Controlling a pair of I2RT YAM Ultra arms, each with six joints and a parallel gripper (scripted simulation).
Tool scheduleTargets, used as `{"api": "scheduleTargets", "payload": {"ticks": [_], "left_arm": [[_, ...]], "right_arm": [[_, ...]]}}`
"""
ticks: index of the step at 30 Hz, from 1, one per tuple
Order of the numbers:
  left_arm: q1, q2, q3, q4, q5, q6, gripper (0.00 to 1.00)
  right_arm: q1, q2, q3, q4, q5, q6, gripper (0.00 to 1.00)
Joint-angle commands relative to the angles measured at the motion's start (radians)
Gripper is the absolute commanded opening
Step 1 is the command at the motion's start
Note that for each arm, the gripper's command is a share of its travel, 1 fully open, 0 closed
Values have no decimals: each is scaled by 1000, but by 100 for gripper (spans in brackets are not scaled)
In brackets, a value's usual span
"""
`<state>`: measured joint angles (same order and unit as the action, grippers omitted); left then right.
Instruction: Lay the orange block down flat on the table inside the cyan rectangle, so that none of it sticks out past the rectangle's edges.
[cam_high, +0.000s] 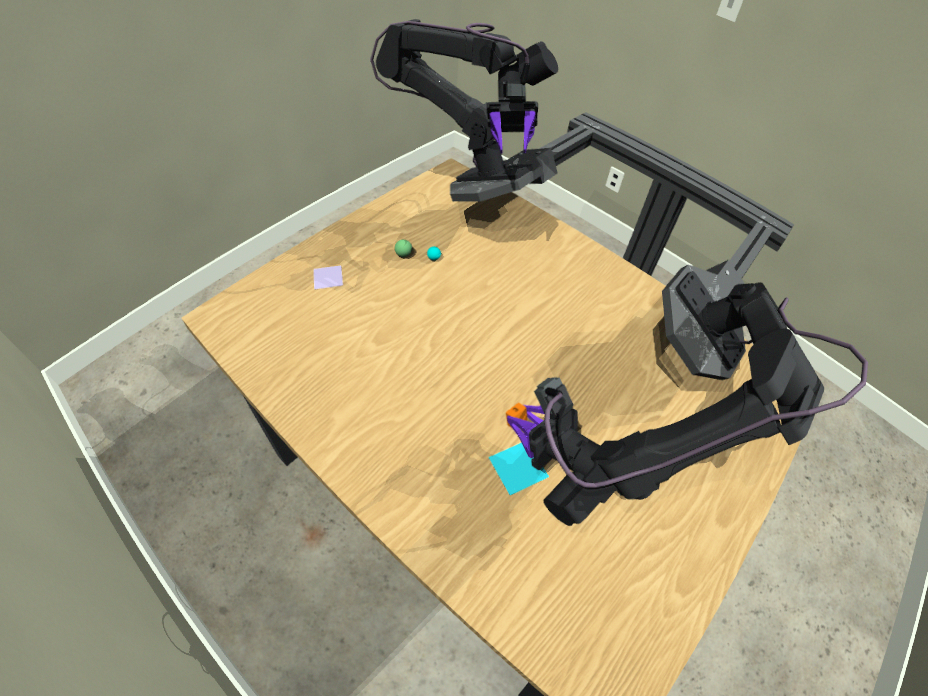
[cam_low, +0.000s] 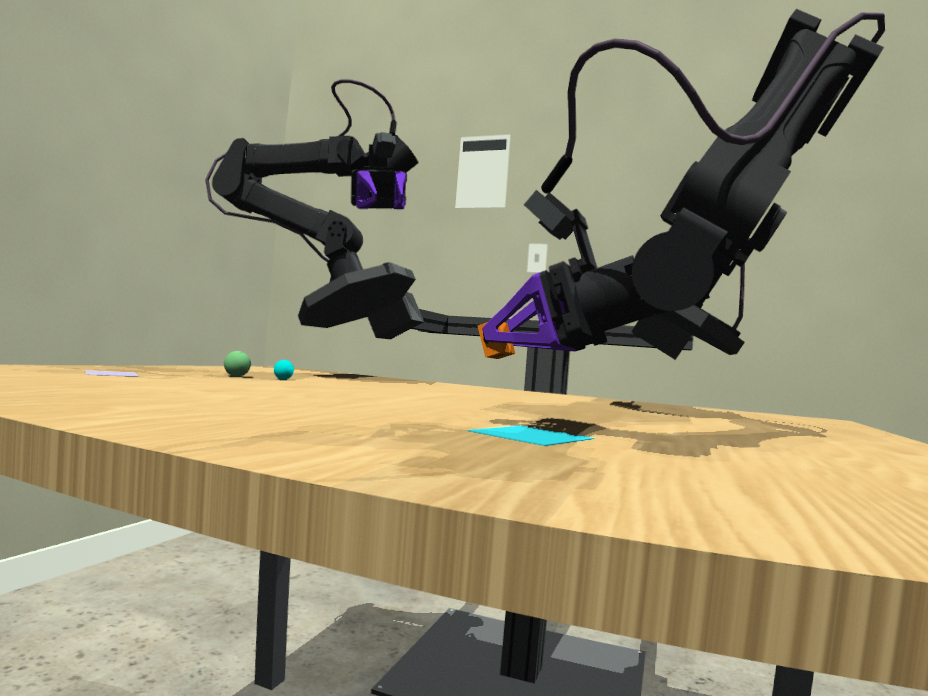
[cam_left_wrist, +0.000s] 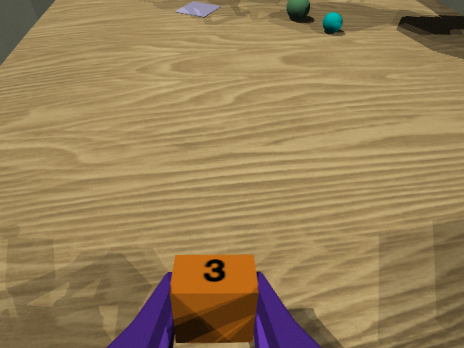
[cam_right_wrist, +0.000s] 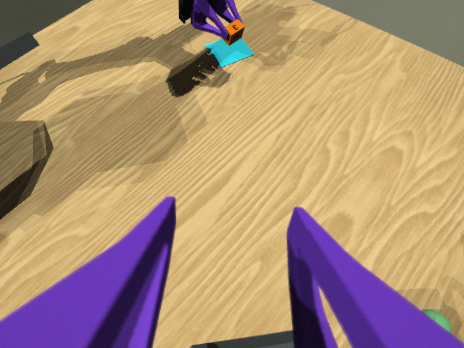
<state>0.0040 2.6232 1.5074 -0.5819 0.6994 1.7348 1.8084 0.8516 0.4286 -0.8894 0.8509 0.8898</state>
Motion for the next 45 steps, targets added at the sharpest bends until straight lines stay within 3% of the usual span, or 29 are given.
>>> {"api": "scheduleTargets", "payload": {"ticks": [1,10,13,15,21,25,30,32,45], "left_arm": [[-57,-67,-41,-10,-193,-61,27],[-226,-154,-33,-56,-581,-164,27],[-282,-144,-18,-83,-703,-196,27],[-282,-144,-18,-83,-703,-196,27],[-410,-107,48,-174,-975,-275,27],[-469,-57,111,-235,-1080,-312,27],[-505,-4,178,-292,-1131,-343,27],[-505,-4,178,-292,-1131,-343,27],[-445,38,245,-286,-1163,-240,27]], "right_arm": [[50,-38,-3,-83,85,54,46],[139,-86,-15,-149,151,102,46],[158,-97,-16,-164,166,113,46],[158,-97,-16,-164,166,113,46],[187,-108,-16,-185,176,134,46],[183,-62,-4,-82,127,104,46],[165,31,33,99,62,41,46],[165,31,33,99,62,41,46],[-30,299,55,771,-163,-463,46]]}}
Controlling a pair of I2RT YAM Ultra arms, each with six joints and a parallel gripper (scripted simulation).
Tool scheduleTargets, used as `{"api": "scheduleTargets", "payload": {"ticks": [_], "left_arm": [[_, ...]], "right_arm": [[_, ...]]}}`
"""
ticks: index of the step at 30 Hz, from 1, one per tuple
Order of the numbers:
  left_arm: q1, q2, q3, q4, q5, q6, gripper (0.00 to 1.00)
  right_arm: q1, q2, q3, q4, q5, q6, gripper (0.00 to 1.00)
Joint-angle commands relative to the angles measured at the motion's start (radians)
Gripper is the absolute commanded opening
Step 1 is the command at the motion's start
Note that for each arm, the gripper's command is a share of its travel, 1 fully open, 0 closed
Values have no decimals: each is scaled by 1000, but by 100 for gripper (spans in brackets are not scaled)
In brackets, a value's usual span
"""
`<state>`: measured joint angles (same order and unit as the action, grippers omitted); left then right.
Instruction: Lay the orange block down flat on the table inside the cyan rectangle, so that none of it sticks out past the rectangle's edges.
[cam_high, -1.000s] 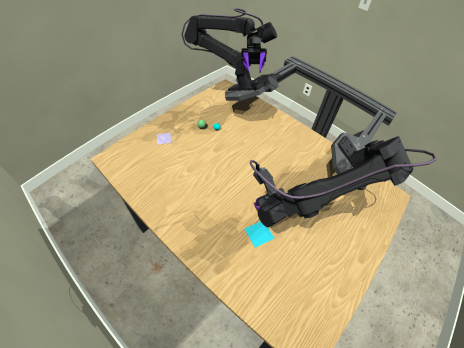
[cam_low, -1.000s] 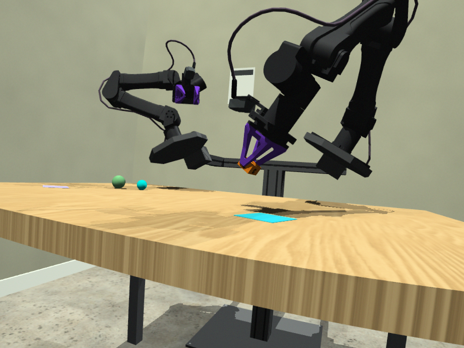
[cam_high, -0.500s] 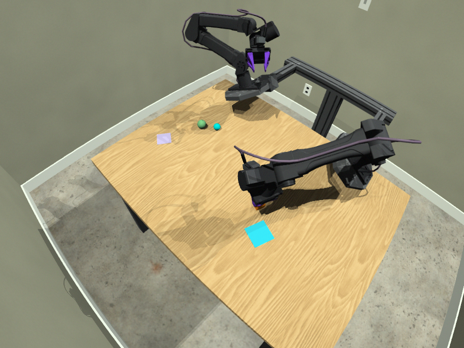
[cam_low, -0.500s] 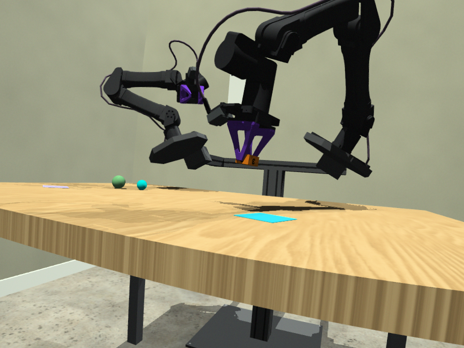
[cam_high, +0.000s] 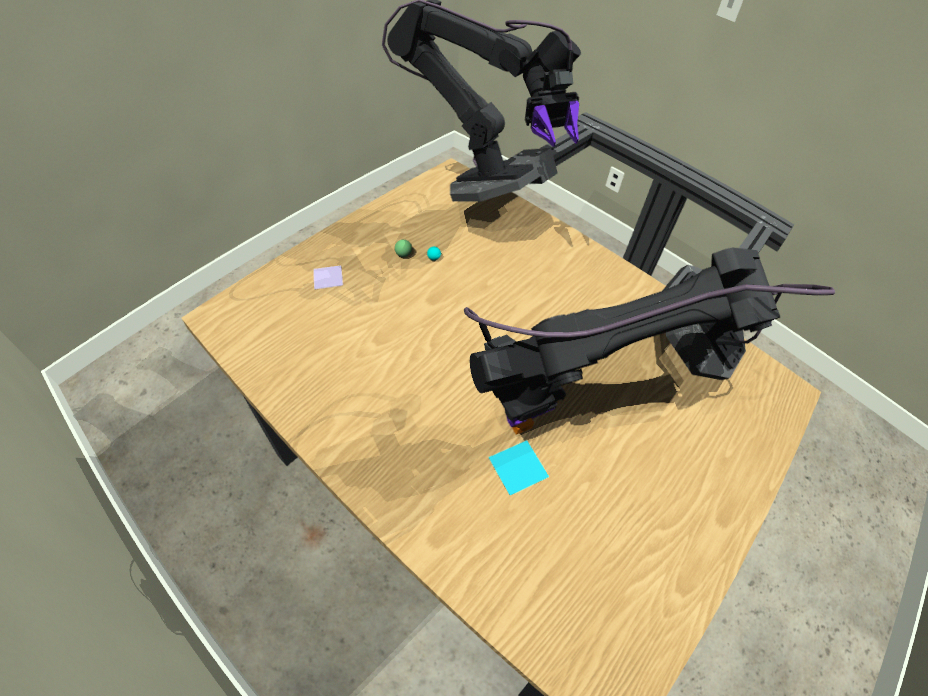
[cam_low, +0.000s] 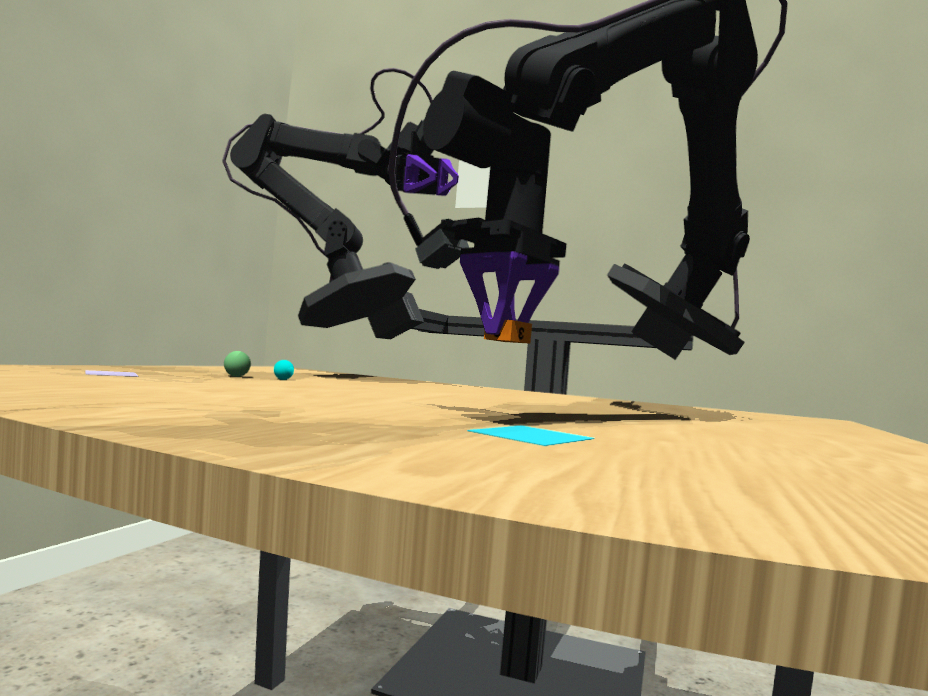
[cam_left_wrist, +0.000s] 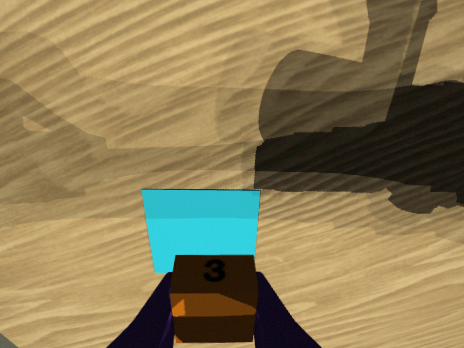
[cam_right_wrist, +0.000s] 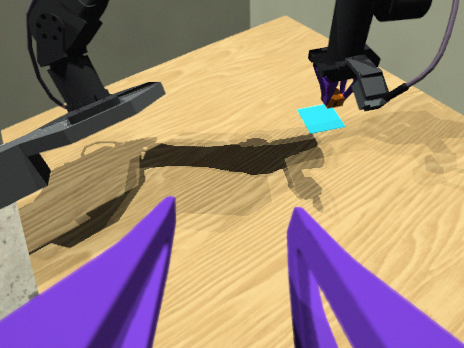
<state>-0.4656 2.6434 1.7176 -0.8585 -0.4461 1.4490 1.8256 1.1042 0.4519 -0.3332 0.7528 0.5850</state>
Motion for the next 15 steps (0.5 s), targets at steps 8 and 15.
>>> {"api": "scheduleTargets", "payload": {"ticks": [8,15], "left_arm": [[65,29,60,-6,-18,80,27],[93,35,75,-5,-23,98,27]], "right_arm": [[-280,200,33,574,-185,-353,46],[-548,334,29,920,-289,-525,46]]}}
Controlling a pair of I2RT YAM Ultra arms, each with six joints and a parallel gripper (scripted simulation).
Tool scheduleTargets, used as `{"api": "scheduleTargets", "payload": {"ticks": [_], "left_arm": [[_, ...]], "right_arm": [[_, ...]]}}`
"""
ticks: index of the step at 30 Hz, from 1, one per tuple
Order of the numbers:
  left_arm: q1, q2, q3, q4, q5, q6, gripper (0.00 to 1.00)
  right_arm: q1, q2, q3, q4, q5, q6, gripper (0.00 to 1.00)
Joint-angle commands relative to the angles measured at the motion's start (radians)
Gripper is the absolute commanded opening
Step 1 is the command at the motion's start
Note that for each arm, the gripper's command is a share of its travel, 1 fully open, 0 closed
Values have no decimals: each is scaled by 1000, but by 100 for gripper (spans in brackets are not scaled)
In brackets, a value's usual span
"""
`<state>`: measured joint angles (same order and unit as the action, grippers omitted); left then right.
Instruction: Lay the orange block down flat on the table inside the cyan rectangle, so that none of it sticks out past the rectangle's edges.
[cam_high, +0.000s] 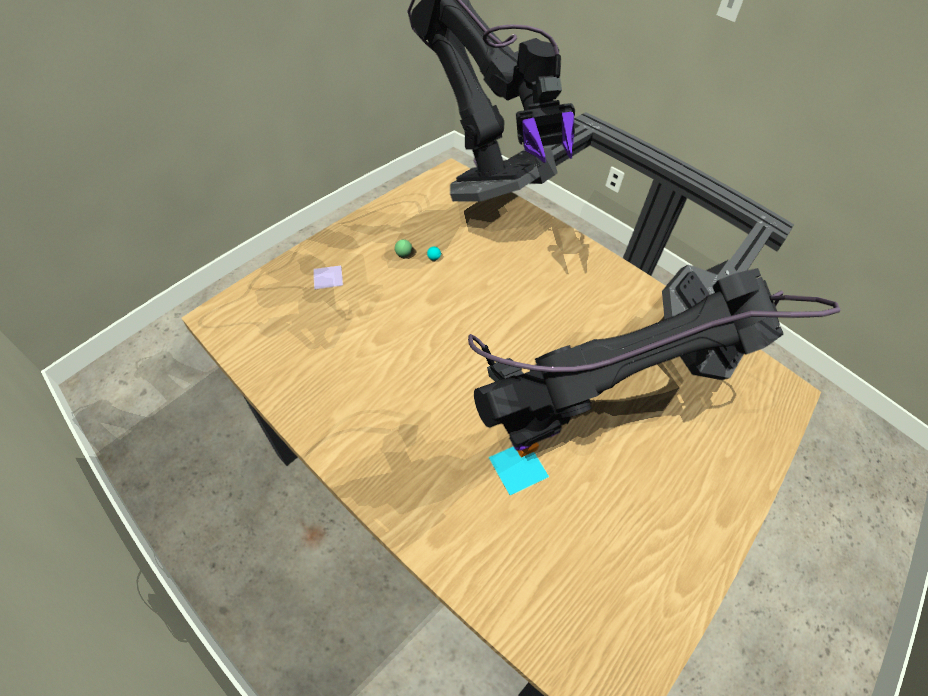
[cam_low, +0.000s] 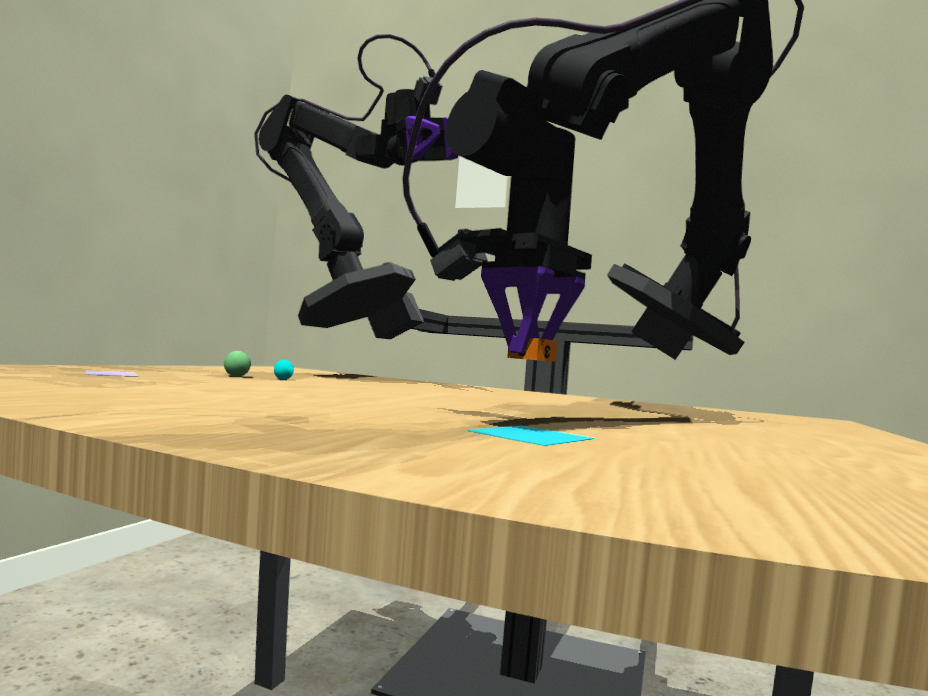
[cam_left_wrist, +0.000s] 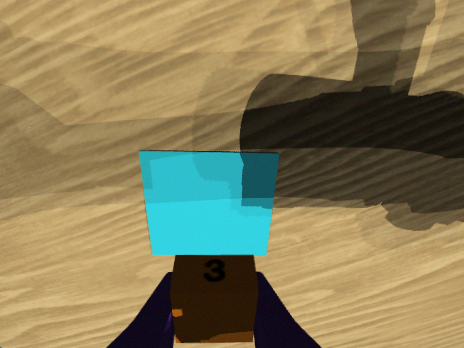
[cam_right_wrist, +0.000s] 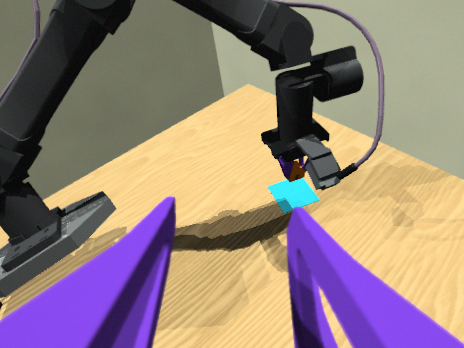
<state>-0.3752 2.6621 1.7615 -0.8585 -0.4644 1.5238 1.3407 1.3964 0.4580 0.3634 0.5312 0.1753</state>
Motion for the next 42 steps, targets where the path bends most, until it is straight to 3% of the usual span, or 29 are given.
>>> {"api": "scheduleTargets", "payload": {"ticks": [1,4,6,7,12,21,25,42], "left_arm": [[5,17,33,-5,-4,25,27],[5,18,37,-4,-4,29,27],[5,18,37,-4,-4,29,27],[6,19,38,-5,-2,30,27],[19,20,41,-4,-6,35,27],[43,46,33,41,-11,57,27],[50,58,28,63,-11,66,27],[68,99,3,129,-14,91,27]], "right_arm": [[-96,64,22,271,-84,-136,46],[-183,140,18,407,-131,-191,46],[-183,140,18,407,-131,-191,46],[-217,231,14,490,-168,-209,46],[-324,411,7,653,-217,-271,46],[-442,827,-5,842,-271,-338,46],[-451,892,16,880,-275,-349,46],[-447,904,18,899,-280,-352,46]]}}
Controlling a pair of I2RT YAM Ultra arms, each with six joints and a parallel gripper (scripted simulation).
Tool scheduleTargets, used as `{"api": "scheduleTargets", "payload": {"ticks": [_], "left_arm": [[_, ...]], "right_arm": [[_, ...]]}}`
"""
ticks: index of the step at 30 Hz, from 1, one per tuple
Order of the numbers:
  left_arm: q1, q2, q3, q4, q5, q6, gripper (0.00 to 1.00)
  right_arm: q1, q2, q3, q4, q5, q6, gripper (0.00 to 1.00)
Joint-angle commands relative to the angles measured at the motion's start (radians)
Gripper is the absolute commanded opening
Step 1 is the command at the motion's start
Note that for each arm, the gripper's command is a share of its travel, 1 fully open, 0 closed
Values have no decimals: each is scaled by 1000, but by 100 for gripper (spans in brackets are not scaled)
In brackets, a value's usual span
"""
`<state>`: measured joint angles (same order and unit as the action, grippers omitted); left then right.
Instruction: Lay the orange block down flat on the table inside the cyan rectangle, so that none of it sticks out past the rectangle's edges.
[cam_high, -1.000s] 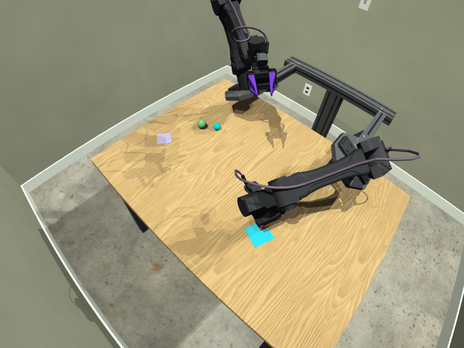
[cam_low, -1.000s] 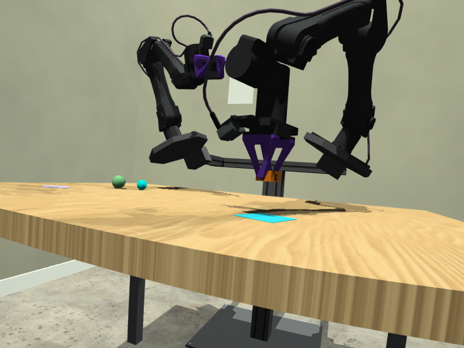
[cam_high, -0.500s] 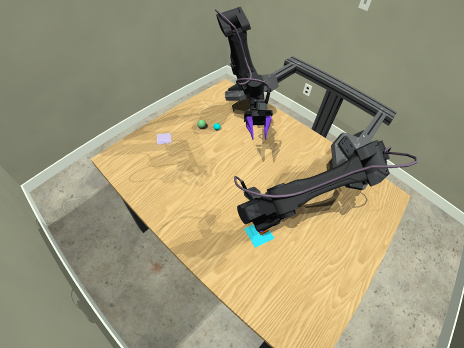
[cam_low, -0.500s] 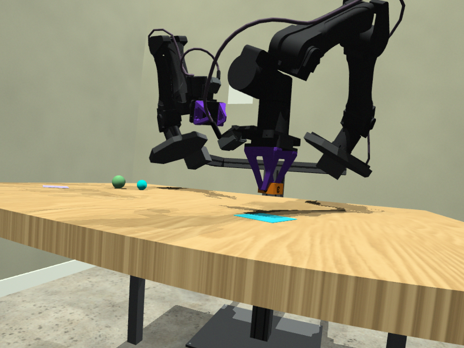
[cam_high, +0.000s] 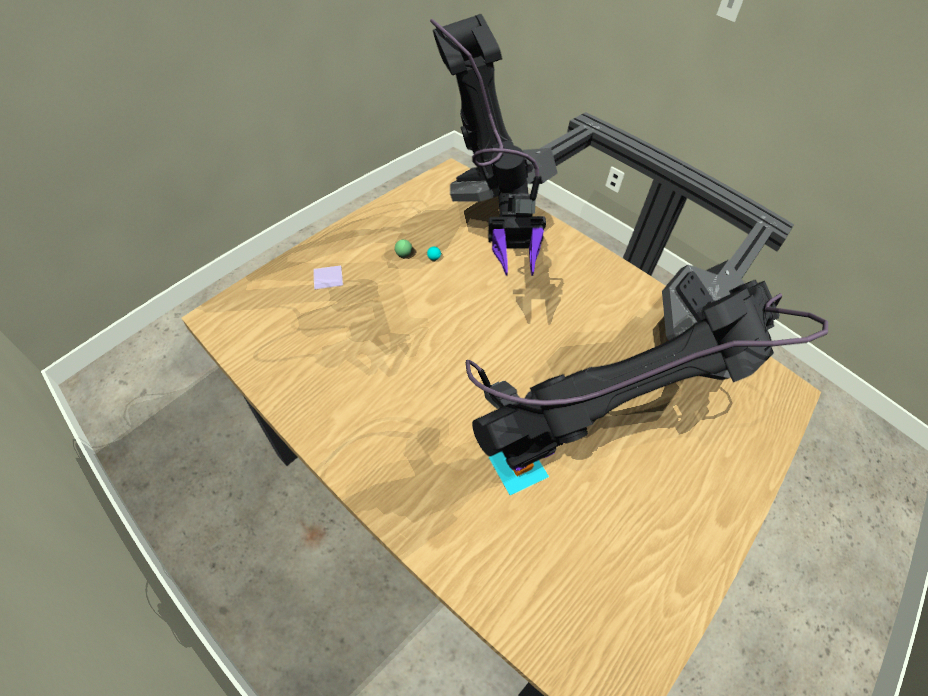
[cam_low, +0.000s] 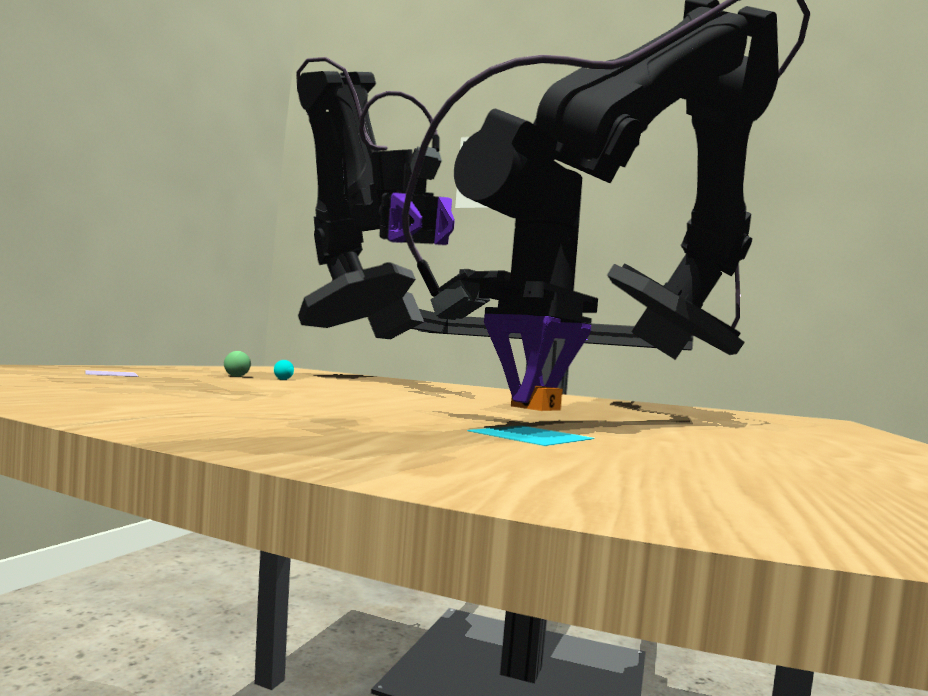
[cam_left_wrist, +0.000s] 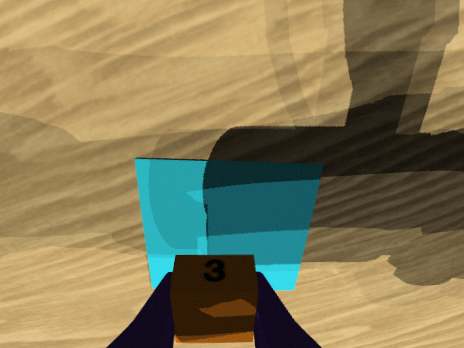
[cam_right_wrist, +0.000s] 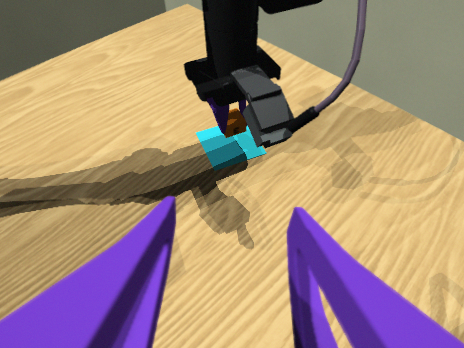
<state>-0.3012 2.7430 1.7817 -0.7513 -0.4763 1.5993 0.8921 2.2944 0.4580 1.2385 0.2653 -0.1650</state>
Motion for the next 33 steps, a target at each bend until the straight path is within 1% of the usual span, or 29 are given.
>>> {"api": "scheduleTargets", "payload": {"ticks": [1,33], "left_arm": [[-4,20,-18,26,-2,17,27],[9,46,-21,59,-4,32,27]], "right_arm": [[2,6,18,24,-14,-12,46],[2,-3,7,11,-6,-5,46]]}}
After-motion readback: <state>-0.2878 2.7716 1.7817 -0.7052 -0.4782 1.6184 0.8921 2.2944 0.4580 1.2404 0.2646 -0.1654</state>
